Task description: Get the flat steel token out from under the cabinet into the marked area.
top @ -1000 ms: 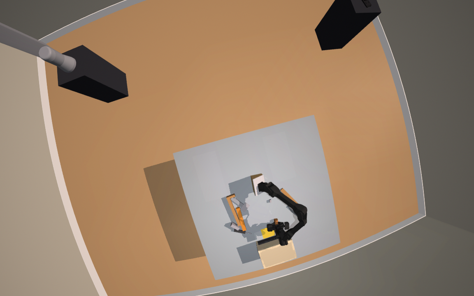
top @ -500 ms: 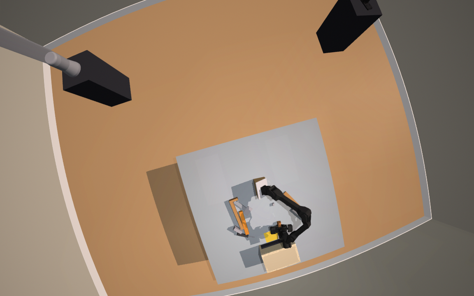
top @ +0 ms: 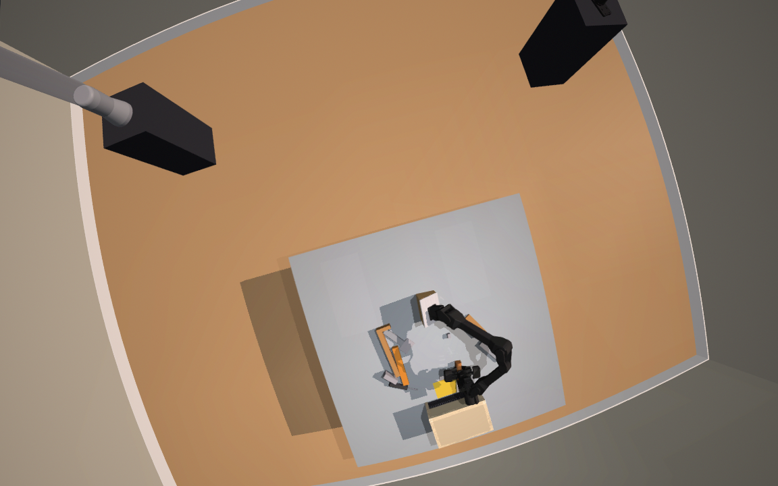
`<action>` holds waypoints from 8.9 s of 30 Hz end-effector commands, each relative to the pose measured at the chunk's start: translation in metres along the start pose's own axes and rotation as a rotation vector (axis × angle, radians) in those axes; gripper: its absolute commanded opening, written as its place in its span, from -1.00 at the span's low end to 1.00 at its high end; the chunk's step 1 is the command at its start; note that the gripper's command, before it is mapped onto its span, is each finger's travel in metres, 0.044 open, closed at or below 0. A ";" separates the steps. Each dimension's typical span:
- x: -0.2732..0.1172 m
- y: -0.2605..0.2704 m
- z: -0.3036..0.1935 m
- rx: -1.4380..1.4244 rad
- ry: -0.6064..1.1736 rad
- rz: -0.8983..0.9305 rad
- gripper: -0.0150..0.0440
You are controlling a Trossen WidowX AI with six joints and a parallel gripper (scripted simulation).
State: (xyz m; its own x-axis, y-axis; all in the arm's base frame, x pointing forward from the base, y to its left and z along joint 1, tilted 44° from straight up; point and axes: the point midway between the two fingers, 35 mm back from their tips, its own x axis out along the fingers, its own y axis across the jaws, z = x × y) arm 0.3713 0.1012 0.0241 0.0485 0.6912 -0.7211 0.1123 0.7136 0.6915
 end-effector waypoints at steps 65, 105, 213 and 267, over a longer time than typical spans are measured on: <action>0.001 0.005 -0.074 0.010 0.005 -0.002 -0.49; 0.001 0.010 -0.122 0.012 0.008 -0.002 -0.49; -0.002 0.065 -0.139 0.141 0.011 -0.001 0.19; -0.001 0.068 -0.140 0.132 0.006 0.003 -0.49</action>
State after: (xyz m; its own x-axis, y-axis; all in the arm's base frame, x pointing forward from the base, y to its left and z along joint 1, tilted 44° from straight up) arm 0.2365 0.1657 0.0773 0.0416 0.6947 -0.7181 0.2445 0.6898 0.6815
